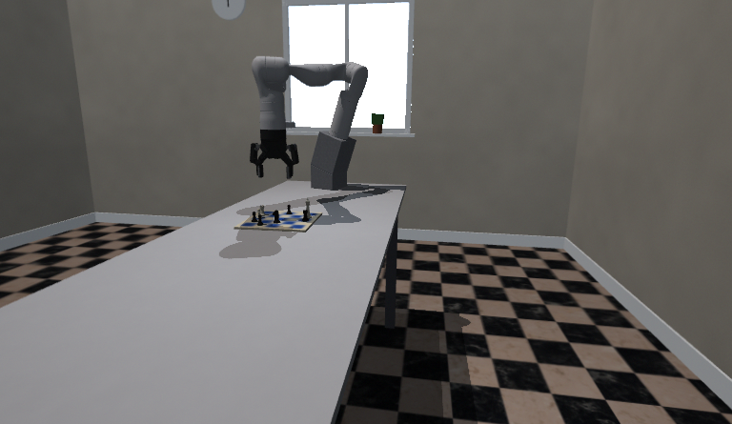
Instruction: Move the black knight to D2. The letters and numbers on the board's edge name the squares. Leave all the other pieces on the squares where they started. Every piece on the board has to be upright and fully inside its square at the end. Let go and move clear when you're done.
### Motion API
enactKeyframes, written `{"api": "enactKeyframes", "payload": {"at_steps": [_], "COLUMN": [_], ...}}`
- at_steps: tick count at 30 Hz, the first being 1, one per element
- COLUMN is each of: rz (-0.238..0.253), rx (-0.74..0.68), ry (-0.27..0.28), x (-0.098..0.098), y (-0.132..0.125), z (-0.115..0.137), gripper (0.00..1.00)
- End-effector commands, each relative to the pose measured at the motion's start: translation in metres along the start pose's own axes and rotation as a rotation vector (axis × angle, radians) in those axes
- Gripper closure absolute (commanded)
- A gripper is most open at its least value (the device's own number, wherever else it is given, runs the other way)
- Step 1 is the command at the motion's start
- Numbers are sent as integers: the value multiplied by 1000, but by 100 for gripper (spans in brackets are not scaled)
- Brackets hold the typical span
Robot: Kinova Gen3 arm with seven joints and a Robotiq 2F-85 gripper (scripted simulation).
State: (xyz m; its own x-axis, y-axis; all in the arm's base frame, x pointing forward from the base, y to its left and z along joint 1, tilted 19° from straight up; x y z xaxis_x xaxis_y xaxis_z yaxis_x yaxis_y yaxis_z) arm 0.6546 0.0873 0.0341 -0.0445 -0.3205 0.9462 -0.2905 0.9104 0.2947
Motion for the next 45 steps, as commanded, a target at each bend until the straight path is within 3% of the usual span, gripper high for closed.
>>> {"api": "enactKeyframes", "payload": {"at_steps": [1,11,13,26,45], "rz": [0,0,0,0,1], "rx": [-74,-442,-442,-822,-989], "ry": [-1,-1,-1,0,0], "x": [-3,-13,-13,-23,-28], "y": [1,0,0,0,0], "z": [0,-1,-1,-1,-1], "gripper": [0,0,0,0,0]}}
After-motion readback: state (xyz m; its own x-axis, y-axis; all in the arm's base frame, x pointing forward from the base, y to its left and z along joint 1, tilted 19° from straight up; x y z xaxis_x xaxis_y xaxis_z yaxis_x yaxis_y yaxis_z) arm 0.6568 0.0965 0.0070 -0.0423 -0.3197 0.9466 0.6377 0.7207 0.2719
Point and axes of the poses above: the point where the finger pads meet when closed, its own x axis back along the fingers, its own y axis across the jaws, z = x × y, the point moved 7 cm from there along x, back along the fingers, and after that the axes turned 7 degrees about x, right-handed, at the moved point
